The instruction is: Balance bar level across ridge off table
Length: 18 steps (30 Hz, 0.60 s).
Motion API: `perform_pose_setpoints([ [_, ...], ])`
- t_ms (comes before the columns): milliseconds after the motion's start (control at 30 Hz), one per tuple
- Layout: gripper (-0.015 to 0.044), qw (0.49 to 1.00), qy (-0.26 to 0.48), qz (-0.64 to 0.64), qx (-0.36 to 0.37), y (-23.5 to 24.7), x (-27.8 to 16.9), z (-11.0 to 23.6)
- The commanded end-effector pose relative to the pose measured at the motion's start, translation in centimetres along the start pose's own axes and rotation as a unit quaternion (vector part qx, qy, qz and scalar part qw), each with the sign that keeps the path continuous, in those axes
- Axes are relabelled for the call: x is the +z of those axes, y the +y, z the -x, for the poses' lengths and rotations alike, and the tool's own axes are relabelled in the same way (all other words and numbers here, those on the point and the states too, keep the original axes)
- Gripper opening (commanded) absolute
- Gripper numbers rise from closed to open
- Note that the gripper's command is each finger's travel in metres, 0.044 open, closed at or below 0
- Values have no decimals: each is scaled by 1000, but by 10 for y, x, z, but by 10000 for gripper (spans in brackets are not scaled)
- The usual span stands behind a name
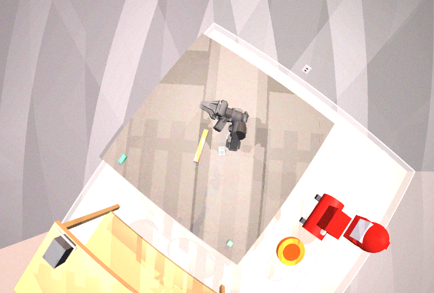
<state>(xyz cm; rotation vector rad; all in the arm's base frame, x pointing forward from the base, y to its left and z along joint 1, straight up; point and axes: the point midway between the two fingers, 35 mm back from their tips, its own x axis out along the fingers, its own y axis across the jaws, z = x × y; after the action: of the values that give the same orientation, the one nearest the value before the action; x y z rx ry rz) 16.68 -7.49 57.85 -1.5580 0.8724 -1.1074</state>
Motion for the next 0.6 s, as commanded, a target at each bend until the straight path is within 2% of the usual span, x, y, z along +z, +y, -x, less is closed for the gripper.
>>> perform_pose_setpoints([
  [0, 374, 1000, 0, -2, 0, 0, -1, 0],
  [67, 321, 1000, -4, -14, -4, -2, -6, 2],
  [100, 315, 1000, -7, -24, -6, -3, -9, 3],
  [567, 315, 987, -37, -153, -20, -5, -62, 4],
])
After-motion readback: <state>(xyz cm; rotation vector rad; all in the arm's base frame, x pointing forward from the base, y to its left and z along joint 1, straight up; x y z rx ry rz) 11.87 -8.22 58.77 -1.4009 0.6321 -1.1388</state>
